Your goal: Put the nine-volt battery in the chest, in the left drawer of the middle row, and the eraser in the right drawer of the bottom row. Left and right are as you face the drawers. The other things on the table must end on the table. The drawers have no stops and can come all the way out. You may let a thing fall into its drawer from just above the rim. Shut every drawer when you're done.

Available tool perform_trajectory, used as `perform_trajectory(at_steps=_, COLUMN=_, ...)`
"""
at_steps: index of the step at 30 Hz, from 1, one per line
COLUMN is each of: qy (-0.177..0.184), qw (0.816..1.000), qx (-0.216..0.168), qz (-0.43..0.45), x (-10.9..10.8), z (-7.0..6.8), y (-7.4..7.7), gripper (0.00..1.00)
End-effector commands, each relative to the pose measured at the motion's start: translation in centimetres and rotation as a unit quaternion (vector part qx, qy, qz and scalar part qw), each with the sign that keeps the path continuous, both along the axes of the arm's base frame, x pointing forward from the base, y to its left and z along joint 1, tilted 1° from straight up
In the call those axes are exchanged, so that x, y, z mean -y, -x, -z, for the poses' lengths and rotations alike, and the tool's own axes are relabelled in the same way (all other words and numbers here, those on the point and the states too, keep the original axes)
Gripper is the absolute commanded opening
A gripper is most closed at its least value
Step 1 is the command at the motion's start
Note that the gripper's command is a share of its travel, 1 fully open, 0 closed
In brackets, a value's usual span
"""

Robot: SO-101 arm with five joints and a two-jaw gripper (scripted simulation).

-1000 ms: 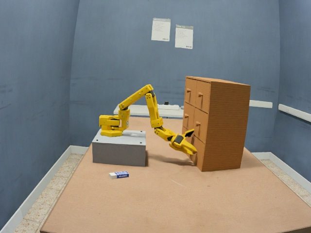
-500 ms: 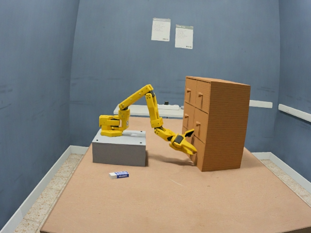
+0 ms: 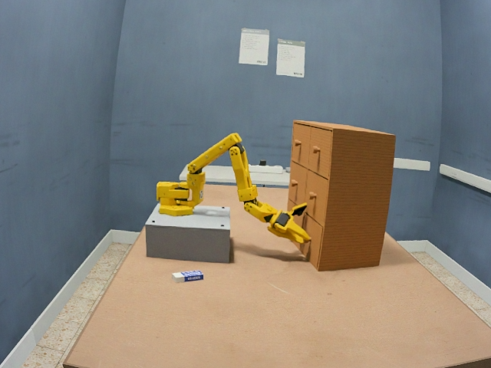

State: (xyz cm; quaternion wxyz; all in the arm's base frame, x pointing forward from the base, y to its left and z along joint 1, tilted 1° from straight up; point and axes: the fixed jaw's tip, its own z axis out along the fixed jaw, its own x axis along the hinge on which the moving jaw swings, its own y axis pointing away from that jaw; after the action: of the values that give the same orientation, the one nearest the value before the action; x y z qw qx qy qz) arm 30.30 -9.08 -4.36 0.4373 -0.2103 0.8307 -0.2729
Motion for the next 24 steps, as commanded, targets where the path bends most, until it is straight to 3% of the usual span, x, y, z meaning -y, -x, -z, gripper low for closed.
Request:
perform_trajectory(at_steps=1, qy=0.0, qw=1.0, qx=-0.002, qz=-0.007, x=-0.41, z=0.0, y=0.07, gripper=0.11)
perform_trajectory(at_steps=17, qy=0.0, qw=1.0, qx=-0.002, qz=-0.007, x=-0.41, z=0.0, y=0.07, gripper=0.0)
perform_trajectory(at_steps=24, qy=0.0, qw=1.0, qx=-0.002, qz=-0.007, x=-0.41, z=0.0, y=0.07, gripper=0.0)
